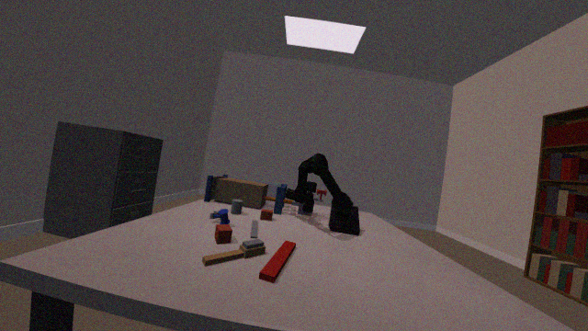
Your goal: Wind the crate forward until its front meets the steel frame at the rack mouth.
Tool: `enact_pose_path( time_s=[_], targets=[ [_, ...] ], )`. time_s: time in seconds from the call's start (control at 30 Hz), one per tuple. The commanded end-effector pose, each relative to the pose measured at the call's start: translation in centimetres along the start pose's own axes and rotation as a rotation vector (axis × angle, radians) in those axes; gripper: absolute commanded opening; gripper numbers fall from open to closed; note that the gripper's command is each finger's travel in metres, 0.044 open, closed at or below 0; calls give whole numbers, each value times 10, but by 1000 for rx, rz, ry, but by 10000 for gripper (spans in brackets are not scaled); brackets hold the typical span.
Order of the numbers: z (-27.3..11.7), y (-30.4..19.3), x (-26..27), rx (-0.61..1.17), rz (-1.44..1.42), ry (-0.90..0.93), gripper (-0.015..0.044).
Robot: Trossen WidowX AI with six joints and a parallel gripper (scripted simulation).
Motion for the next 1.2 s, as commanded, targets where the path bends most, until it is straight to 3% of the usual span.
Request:
enact_pose_path(
  time_s=[0.0,1.17],
  targets=[
    [0,0,1,-1,-1,11,240],
    [0,2,4,0,0,0,240]
  ],
)
Point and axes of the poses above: the point midway between the two fingers, 35 mm back from their tips, its own z axis out along the fingers, its own x axis across the jaws, y = z × x, the point moved 10 cm from there along -z, back along the fingers, and after that the axes turned 1 degree about z, right-handed, at the moved point
